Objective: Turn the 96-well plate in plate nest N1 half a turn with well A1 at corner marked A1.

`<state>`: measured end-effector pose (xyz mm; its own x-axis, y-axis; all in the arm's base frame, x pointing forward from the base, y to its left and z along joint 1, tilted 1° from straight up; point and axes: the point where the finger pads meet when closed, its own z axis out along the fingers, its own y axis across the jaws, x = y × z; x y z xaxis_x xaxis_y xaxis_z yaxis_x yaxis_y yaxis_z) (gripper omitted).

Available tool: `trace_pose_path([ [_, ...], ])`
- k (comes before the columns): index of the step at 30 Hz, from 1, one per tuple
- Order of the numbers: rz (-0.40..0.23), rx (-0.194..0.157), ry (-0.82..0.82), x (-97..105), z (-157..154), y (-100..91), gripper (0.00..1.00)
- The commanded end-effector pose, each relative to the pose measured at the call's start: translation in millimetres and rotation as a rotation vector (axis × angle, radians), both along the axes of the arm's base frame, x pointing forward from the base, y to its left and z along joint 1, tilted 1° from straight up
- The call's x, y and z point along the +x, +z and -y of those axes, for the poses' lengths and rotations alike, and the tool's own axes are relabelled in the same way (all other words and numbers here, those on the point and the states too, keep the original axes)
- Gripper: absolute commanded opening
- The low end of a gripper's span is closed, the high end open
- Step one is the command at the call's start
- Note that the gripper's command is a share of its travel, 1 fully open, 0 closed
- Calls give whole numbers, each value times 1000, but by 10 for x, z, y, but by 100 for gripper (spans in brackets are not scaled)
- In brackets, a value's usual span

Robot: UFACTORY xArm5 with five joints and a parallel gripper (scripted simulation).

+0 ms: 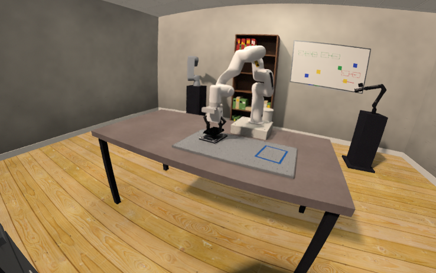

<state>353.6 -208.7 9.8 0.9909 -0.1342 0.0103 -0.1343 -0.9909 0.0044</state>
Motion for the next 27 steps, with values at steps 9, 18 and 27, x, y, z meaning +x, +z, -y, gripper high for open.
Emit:
trace_pose_path([
  [9,6,3,0,16,8,-150,0],
  [18,6,3,0,16,8,-164,0],
  [27,6,3,0,16,8,-164,0],
])
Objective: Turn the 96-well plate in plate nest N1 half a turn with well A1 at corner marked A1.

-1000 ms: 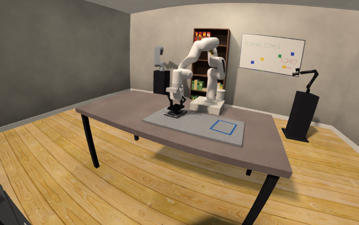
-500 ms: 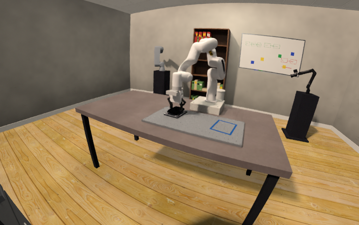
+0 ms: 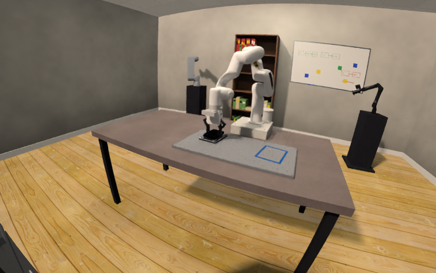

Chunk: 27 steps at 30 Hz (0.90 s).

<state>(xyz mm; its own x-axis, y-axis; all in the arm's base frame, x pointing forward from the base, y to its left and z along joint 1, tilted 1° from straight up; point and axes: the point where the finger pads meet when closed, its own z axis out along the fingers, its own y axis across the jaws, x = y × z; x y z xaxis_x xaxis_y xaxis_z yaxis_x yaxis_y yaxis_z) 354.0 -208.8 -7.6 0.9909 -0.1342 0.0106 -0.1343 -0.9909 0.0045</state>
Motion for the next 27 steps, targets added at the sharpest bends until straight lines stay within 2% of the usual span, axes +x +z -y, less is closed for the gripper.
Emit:
trace_pose_path([
  [1,6,3,0,11,7,10,0],
  [27,6,3,0,12,7,-28,0],
])
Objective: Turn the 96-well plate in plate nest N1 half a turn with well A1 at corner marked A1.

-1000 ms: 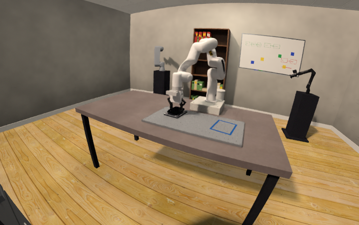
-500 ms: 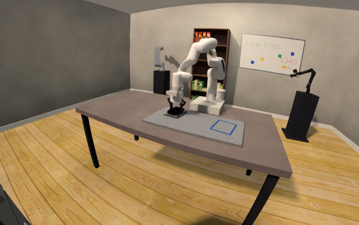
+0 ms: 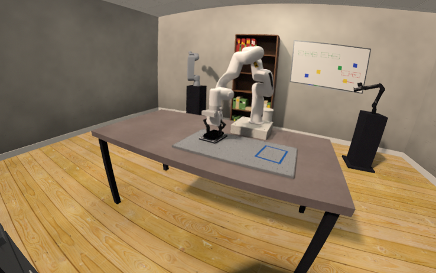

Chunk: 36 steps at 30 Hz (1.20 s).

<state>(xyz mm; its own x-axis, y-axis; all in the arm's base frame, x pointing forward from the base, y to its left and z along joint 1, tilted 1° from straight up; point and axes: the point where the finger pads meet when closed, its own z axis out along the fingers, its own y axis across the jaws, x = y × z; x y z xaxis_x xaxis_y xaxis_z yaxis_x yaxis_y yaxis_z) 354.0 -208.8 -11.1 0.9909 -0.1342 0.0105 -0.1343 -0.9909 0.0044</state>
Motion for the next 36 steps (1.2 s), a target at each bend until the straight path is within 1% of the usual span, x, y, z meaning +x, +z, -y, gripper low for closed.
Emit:
trace_pose_path([
  [1,6,3,0,12,7,5,0],
  [36,6,3,0,13,7,-47,0],
])
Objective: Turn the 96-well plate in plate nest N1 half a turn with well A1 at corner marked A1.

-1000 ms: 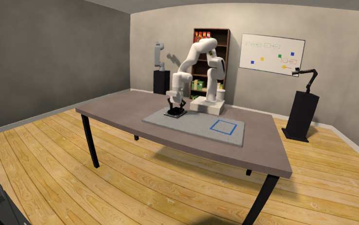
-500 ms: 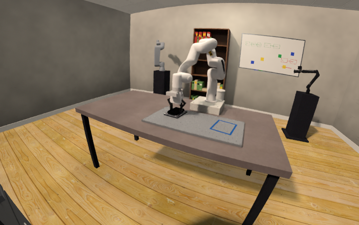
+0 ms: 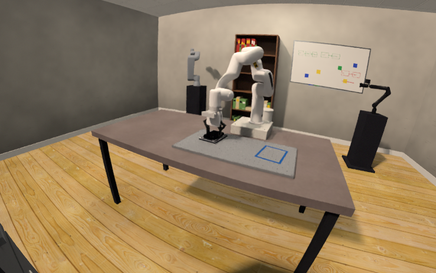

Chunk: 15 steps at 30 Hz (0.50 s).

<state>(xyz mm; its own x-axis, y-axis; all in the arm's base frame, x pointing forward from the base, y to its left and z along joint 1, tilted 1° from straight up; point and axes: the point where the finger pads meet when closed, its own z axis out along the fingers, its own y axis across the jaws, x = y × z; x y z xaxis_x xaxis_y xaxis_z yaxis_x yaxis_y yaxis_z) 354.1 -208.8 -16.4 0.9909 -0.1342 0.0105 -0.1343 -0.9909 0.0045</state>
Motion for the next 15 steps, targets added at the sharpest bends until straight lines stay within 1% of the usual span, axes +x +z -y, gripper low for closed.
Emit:
trace_pose_path([
  [1,6,3,0,12,7,5,0],
  [12,6,3,0,12,7,-10,0],
  [13,6,3,0,12,7,-17,100],
  [15,6,3,0,12,7,-19,100],
])
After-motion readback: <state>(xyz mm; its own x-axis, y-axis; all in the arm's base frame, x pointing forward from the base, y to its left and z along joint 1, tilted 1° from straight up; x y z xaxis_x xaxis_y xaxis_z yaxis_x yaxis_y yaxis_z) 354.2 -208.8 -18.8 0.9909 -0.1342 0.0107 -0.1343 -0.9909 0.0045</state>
